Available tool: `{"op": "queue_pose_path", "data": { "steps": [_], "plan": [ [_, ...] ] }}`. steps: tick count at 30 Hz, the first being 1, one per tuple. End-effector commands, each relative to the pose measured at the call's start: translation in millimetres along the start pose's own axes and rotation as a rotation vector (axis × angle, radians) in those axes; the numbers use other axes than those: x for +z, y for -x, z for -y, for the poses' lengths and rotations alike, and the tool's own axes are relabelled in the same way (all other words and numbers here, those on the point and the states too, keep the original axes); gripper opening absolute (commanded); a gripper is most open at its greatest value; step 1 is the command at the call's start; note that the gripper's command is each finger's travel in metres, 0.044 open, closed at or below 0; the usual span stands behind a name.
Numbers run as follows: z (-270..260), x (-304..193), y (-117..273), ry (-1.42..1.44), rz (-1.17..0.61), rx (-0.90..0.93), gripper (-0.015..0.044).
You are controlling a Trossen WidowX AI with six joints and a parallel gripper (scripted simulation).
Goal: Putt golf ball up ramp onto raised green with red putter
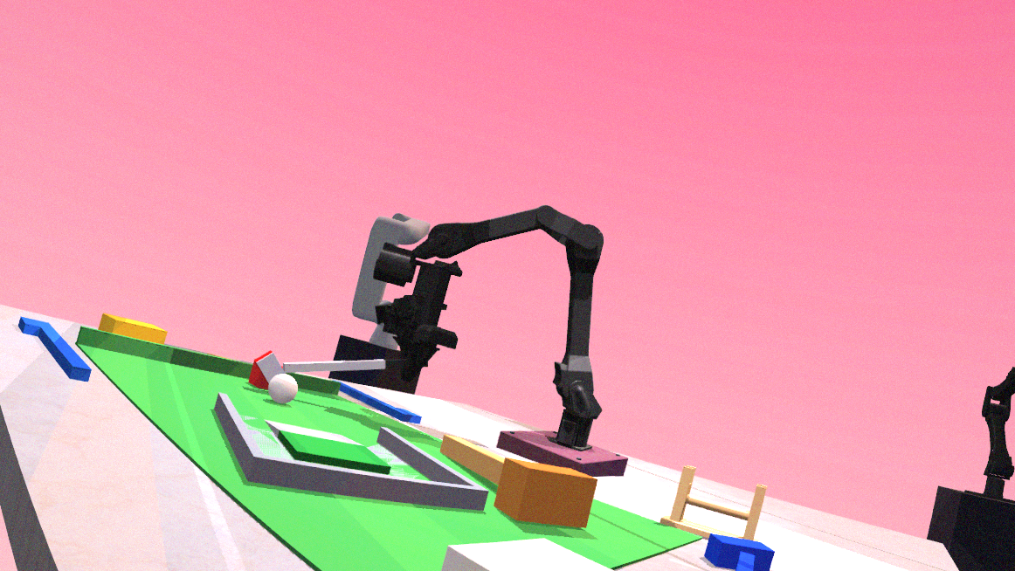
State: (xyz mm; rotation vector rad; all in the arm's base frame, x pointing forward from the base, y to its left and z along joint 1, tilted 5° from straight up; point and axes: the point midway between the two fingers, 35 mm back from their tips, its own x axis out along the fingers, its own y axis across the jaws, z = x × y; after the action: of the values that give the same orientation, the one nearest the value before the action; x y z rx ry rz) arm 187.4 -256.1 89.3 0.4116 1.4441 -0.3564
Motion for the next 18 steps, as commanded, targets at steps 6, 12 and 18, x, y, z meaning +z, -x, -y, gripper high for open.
{"op": "queue_pose_path", "data": {
  "steps": [6,12,18],
  "plan": [
    [-8.3,2.0,0.0,0.000,0.000,-0.001,0.0000],
    [-91.9,6.1,0.1,0.003,0.003,0.001,0.0000],
    [-124.8,1.1,0.9,0.005,0.006,0.004,0.0000]
  ]
}}
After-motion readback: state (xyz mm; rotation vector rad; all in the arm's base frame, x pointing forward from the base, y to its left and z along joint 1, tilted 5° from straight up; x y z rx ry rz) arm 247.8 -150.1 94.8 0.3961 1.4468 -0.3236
